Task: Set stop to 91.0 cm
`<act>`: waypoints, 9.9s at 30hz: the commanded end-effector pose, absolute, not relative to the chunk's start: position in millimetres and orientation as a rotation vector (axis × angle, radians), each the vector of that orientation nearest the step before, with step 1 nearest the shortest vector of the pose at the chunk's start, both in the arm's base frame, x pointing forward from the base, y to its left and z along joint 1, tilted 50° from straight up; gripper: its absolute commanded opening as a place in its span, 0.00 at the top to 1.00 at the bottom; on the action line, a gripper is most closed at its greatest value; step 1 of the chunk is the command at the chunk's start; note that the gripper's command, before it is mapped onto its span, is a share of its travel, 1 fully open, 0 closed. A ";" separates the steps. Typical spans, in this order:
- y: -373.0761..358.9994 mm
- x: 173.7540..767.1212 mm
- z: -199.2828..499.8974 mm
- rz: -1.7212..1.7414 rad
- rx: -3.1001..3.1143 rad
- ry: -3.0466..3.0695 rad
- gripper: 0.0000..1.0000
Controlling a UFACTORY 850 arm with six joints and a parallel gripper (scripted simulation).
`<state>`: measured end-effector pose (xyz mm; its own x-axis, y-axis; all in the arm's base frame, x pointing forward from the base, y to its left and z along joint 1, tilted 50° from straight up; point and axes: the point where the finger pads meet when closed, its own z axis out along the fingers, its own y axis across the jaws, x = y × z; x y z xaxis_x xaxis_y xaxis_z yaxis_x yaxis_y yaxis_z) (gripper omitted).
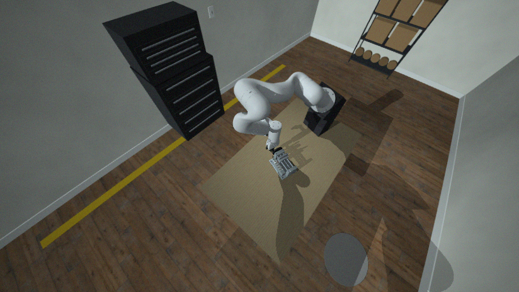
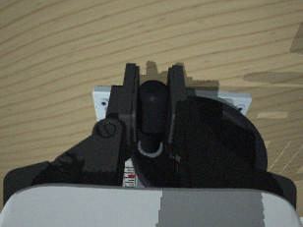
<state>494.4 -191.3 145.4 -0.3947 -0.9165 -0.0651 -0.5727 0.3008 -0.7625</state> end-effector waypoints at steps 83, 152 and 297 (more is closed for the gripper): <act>-181.5 482.0 82.9 -0.909 -1.322 2.077 0.94; -189.1 498.3 89.7 -0.909 -1.322 2.077 0.94; -170.2 448.5 126.0 -0.909 -1.322 2.077 0.94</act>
